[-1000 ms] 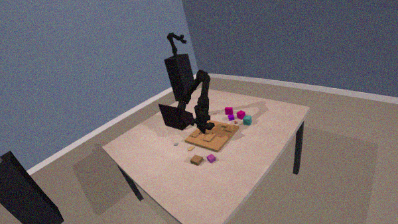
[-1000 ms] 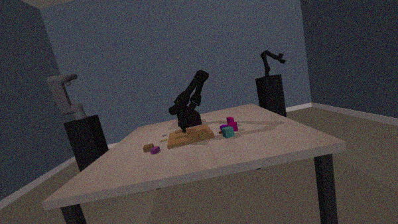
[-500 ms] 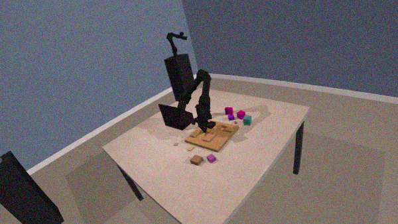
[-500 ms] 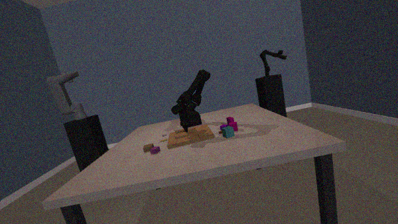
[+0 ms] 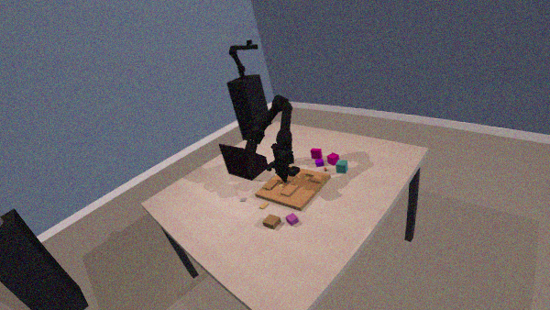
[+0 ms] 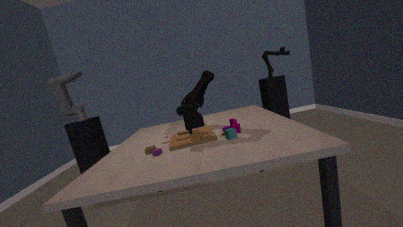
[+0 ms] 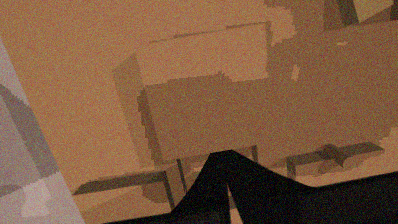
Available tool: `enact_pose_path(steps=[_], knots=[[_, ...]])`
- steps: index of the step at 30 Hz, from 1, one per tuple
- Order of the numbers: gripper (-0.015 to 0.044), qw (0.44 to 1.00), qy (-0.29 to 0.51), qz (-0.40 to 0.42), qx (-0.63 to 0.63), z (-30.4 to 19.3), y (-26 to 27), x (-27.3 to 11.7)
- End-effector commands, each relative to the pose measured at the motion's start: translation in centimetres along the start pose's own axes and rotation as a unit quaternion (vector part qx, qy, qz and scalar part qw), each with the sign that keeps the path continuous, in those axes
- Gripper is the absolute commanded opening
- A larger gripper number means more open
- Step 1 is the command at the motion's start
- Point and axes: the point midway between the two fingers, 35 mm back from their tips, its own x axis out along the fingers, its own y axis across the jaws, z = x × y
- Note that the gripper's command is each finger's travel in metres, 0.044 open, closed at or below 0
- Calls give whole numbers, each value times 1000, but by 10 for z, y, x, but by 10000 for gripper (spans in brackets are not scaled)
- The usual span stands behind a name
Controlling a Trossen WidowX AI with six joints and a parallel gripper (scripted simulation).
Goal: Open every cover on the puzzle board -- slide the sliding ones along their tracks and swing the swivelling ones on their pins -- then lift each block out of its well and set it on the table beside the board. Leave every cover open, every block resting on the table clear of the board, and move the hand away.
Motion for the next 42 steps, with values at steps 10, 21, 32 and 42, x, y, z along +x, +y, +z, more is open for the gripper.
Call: enact_pose_path(steps=[10, 21, 32, 42], knots=[[0, 1000, -4, -2, 0, 14, 1, 0], [0, 1000, -3, -2, 0, 16, 1, -10], [0, 1000, -3, -2, 0, 17, 0, -24], [0, 1000, -3, -2, 0, 18, 0, -37]])
